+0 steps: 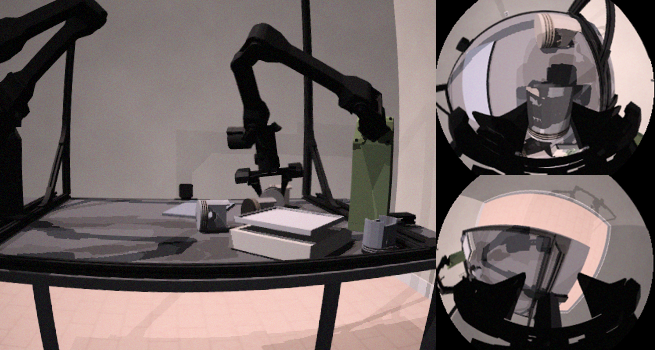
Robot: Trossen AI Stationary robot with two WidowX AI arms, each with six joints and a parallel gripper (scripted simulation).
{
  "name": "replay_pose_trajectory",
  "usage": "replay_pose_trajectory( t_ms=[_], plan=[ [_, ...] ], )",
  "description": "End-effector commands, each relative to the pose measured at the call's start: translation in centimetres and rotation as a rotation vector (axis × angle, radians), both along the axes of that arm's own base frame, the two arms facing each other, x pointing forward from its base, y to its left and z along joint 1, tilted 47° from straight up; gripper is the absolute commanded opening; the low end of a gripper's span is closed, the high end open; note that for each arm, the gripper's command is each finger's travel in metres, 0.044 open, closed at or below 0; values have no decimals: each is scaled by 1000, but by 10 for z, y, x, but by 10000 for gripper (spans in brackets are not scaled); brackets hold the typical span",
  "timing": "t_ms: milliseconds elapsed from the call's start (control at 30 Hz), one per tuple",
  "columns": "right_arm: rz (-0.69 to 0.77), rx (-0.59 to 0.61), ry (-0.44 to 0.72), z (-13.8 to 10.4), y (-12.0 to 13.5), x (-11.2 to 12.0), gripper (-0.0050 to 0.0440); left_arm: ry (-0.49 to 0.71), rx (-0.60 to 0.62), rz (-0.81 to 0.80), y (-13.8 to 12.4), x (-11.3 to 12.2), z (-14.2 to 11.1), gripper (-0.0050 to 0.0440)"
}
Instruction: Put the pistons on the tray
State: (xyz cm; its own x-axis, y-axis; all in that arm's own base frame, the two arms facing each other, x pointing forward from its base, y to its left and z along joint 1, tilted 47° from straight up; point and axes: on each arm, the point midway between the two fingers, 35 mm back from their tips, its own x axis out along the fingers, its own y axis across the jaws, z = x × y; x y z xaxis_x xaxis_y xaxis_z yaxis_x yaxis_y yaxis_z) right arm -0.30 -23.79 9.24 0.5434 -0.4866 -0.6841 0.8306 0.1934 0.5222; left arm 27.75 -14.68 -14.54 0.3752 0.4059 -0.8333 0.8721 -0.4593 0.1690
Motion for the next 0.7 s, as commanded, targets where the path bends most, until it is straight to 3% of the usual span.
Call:
replay_pose_trajectory(
  t_ms=[0, 667],
  plan=[
    [2, -1, -3, 0, 0, 1, 440, -7, -6, -7, -7, -3, 7, 158],
    [2, -1, -3, 0, 0, 1, 440, -7, -6, -7, -21, -19, 27, 158]
  ],
)
